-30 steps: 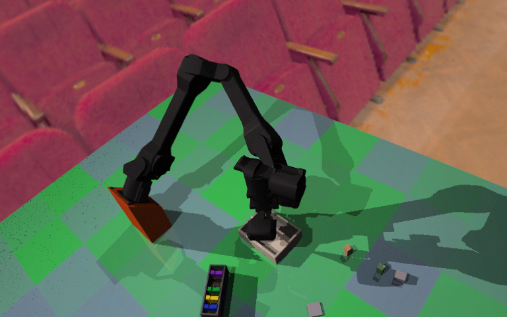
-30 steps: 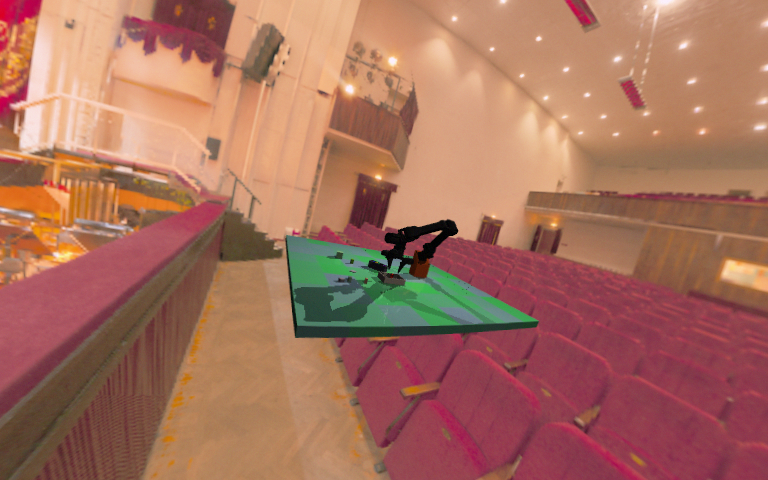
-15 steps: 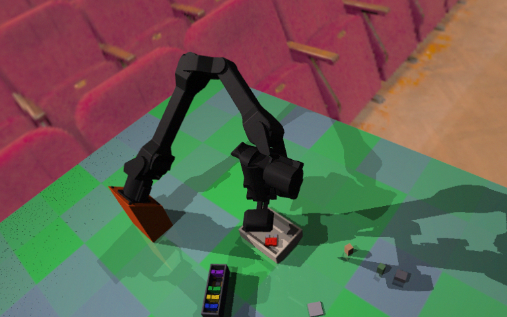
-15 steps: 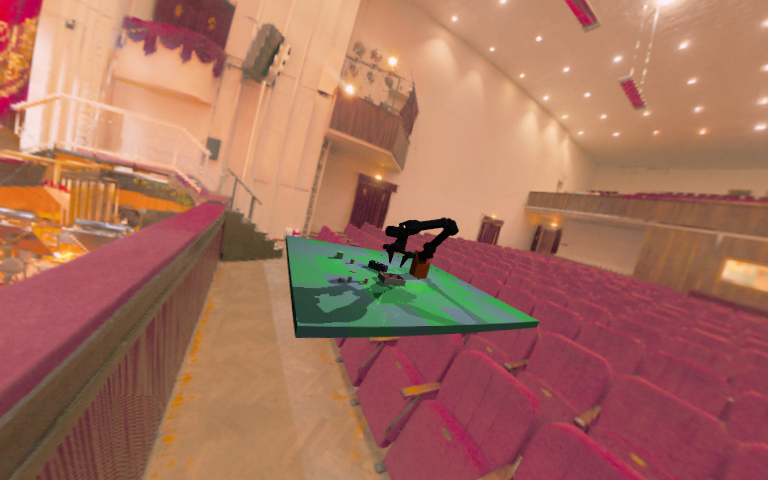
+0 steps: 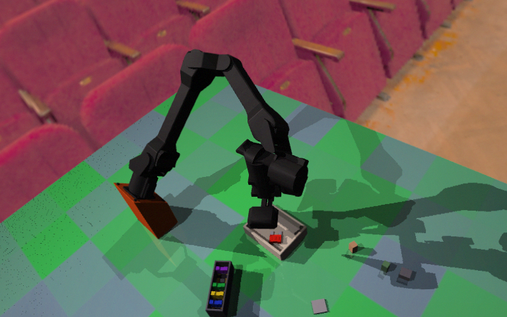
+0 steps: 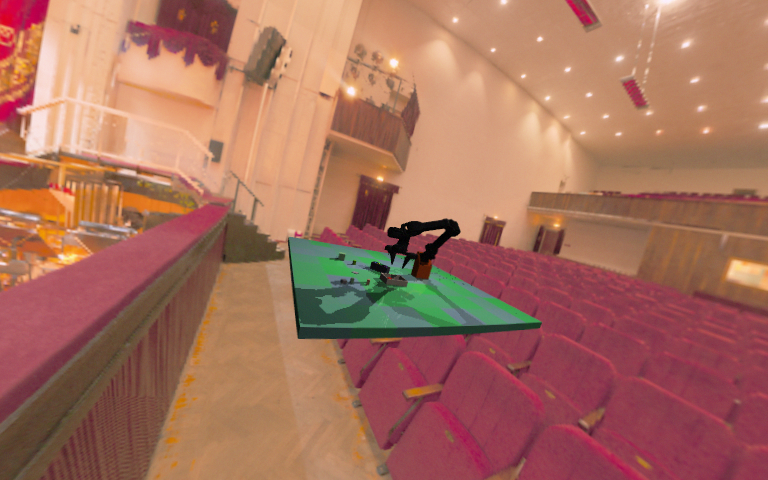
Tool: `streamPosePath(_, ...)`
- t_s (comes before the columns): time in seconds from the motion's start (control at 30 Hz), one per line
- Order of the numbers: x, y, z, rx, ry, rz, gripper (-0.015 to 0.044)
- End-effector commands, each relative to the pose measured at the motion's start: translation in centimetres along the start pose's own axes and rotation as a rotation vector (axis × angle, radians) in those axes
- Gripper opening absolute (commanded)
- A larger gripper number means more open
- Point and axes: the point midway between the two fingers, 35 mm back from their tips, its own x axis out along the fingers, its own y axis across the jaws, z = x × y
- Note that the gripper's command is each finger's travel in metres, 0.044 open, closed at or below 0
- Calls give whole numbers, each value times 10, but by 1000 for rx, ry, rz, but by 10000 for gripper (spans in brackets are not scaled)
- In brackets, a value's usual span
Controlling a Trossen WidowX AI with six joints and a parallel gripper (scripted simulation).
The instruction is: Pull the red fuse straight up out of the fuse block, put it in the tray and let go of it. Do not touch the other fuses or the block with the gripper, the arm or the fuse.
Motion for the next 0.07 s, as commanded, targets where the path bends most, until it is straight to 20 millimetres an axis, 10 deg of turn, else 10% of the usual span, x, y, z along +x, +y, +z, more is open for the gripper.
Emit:
streamPosePath(0.0,0,0,0,0,0,0,330)
streamPosePath(0.03,0,0,0,0,0,0,330)
